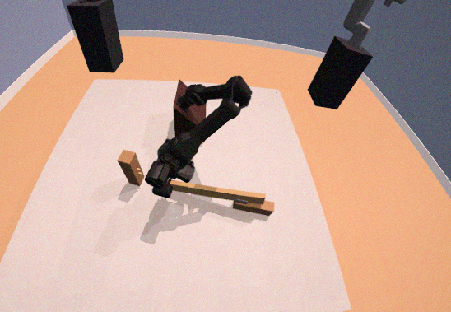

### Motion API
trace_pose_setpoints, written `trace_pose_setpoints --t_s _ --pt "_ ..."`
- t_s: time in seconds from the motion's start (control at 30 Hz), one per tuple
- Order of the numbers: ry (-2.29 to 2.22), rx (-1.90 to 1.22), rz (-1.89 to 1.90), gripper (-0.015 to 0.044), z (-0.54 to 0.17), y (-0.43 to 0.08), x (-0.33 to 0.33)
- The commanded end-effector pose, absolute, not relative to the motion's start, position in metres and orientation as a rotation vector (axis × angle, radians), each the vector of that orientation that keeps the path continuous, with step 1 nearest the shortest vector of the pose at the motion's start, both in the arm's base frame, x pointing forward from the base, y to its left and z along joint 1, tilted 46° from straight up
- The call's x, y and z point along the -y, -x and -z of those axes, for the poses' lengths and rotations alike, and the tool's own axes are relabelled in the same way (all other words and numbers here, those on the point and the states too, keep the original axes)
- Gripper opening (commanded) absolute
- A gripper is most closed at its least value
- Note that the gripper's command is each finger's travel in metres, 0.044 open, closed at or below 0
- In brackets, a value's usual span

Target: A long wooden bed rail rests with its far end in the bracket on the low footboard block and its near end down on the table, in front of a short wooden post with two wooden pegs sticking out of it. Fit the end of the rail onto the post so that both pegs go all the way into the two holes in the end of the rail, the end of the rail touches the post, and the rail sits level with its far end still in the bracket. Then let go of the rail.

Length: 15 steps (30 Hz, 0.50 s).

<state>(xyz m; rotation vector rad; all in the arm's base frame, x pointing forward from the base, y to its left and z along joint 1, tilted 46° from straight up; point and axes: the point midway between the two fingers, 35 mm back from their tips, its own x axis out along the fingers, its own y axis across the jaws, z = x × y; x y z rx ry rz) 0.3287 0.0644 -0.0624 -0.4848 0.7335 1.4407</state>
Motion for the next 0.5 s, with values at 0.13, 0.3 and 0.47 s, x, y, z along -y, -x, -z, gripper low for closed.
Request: trace_pose_setpoints --t_s 0.13,0.3,0.47 --pt "0.475 -0.734 -1.441 0.044 0.073 -0.328 -0.075" --pt "0.474 -0.734 -1.441 0.044 0.078 -0.327 -0.081" --pt "0.474 -0.734 -1.442 0.044 0.084 -0.327 -0.087"
